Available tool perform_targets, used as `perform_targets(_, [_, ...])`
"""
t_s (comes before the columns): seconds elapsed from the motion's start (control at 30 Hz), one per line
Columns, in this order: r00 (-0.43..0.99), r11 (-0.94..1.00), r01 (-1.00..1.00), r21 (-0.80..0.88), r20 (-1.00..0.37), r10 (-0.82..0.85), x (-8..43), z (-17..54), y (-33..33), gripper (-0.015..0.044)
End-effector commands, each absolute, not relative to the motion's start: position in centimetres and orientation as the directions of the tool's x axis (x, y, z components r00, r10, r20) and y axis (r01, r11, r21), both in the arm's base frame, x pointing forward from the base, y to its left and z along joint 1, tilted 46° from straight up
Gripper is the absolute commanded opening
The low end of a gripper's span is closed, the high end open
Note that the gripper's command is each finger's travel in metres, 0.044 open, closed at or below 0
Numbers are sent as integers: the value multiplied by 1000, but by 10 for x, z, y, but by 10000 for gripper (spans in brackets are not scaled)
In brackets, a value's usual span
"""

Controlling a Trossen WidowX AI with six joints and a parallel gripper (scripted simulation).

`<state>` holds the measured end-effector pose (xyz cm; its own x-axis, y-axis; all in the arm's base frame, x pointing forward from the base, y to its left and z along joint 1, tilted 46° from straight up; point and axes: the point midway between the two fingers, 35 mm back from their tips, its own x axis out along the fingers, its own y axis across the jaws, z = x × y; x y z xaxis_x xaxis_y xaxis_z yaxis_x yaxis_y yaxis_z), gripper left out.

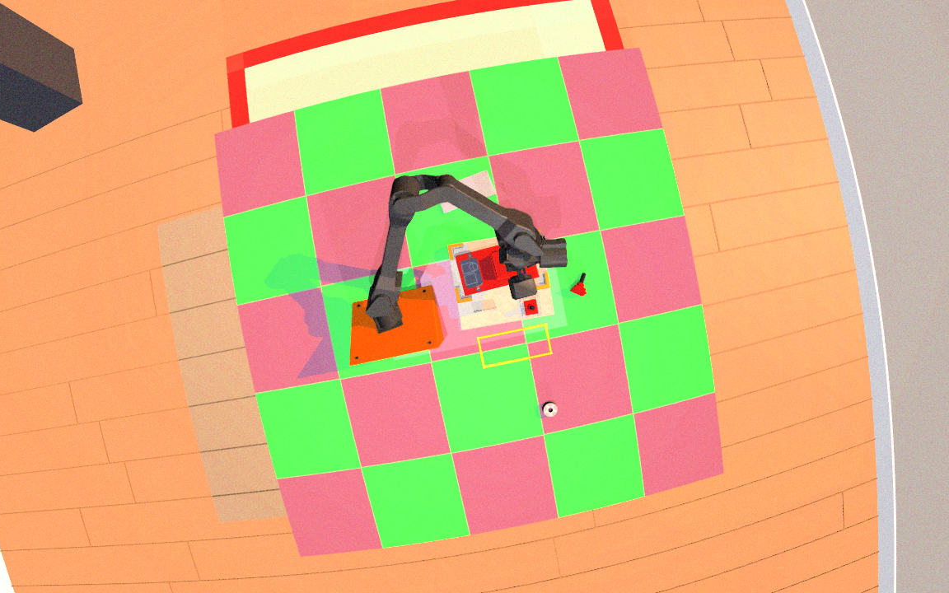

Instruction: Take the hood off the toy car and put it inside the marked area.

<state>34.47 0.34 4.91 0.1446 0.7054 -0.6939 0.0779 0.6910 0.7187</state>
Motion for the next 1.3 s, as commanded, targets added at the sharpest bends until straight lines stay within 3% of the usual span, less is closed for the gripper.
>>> perform_targets(0.0, [149, 695, 73, 715, -697, 701, 345, 53, 0, 0])
perform_targets(1.27, [148, 696, 75, 714, -698, 701, 337, 89, -38, 0])
